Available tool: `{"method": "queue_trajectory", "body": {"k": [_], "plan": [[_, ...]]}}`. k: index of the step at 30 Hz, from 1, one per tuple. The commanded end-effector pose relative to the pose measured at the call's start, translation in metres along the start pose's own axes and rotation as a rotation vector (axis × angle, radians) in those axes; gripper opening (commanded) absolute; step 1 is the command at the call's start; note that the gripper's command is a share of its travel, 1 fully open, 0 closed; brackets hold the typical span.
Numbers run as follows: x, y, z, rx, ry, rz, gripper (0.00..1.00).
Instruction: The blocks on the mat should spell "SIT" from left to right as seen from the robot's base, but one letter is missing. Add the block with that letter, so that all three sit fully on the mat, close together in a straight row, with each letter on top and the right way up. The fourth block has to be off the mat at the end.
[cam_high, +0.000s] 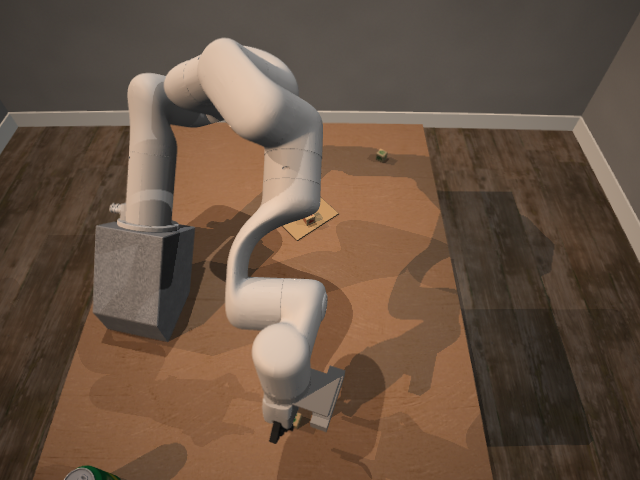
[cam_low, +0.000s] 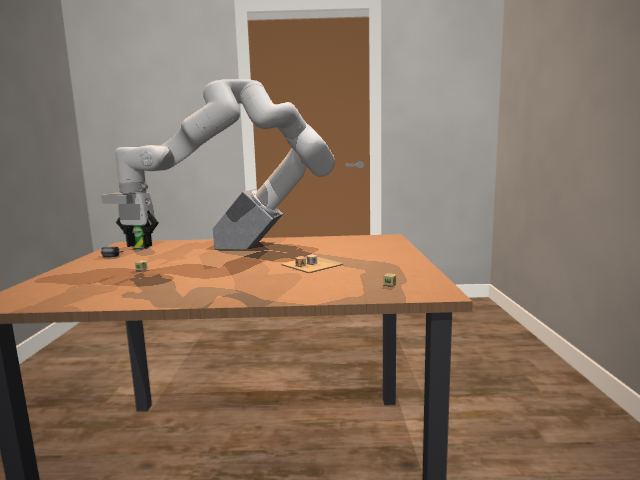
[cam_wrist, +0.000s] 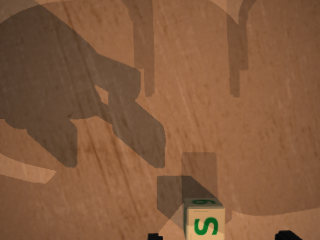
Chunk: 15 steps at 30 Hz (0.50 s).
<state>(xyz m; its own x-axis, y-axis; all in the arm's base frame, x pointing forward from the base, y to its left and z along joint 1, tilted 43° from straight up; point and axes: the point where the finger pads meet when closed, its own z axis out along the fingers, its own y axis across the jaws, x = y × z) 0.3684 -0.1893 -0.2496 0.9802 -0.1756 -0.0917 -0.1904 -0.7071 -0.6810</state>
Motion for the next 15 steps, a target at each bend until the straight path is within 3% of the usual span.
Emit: {"method": "queue_trajectory", "body": {"k": [1,15], "plan": [[0.001,0.001,0.002,-0.004,0.004,0.0,0.64],[0.001,0.002,0.021,-0.004,0.004,0.0,0.64]]}}
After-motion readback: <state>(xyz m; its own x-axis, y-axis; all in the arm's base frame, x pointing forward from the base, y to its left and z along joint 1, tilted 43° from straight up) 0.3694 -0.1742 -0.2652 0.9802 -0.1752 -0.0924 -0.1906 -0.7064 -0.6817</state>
